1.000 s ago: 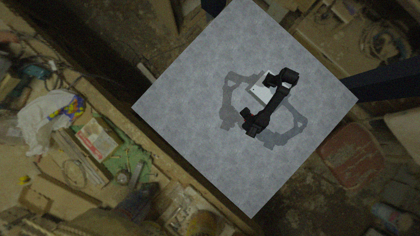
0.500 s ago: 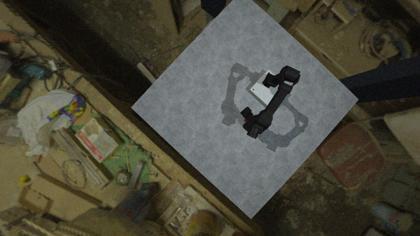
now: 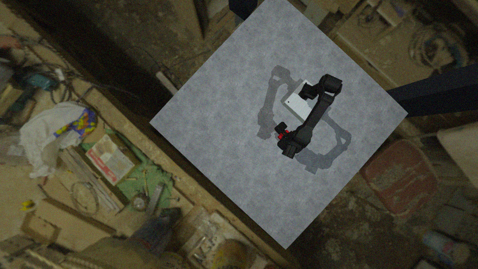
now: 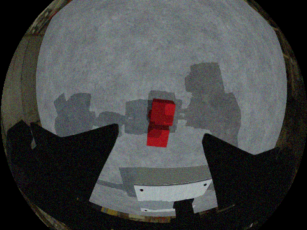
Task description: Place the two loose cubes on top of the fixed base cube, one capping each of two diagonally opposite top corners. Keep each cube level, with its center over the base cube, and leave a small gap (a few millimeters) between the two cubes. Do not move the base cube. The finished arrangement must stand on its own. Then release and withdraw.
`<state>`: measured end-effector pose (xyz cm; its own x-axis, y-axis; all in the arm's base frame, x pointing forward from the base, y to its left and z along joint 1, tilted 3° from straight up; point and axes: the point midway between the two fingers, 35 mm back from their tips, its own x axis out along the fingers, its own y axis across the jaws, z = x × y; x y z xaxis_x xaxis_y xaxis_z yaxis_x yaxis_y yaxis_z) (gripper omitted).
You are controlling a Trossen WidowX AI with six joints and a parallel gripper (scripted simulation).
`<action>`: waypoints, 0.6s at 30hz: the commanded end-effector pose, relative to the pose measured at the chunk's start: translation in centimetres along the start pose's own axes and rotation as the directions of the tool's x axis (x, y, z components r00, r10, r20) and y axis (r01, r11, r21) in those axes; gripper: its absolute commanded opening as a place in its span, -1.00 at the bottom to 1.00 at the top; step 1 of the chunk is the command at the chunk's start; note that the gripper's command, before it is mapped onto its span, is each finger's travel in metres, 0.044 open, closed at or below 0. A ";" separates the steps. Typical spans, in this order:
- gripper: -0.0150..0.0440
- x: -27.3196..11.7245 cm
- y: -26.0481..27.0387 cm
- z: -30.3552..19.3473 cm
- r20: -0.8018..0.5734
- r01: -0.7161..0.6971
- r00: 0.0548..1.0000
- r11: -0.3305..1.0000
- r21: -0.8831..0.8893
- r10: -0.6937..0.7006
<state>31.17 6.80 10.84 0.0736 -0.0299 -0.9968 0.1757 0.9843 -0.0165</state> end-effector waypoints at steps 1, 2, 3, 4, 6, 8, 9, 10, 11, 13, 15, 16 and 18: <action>0.86 0.0 1.9 -1.0 -0.003 -0.002 1.000 1.000 -0.002 0.002; 0.86 0.0 3.3 -1.7 -0.004 -0.003 1.000 1.000 -0.001 0.003; 0.86 0.0 4.6 -2.6 -0.005 -0.005 1.000 1.000 -0.001 0.005; 0.86 0.0 5.9 -3.4 -0.006 -0.006 1.000 1.000 -0.001 0.006; 0.86 -0.1 8.2 -5.4 -0.008 -0.008 1.000 1.000 -0.001 0.008; 0.86 -0.2 10.2 -7.4 -0.009 -0.010 1.000 1.000 -0.001 0.010; 0.86 -0.2 10.7 -7.9 -0.010 -0.010 1.000 1.000 -0.001 0.010; 0.86 -0.2 10.9 -8.1 -0.010 -0.010 1.000 1.000 -0.001 0.010; 0.86 -0.2 10.9 -8.1 -0.010 -0.010 1.000 1.000 -0.001 0.010; 0.86 -0.2 10.9 -8.1 -0.010 -0.010 1.000 1.000 -0.001 0.010; 0.86 -0.2 10.9 -8.1 -0.010 -0.010 1.000 1.000 -0.001 0.010; 0.86 -0.2 10.9 -8.1 -0.010 -0.010 1.000 1.000 -0.001 0.010; 0.86 -0.2 10.9 -8.1 -0.010 -0.010 1.000 1.000 -0.001 0.010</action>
<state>25.26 18.89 10.31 0.0686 -0.0144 -0.9975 0.1683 0.9857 -0.0026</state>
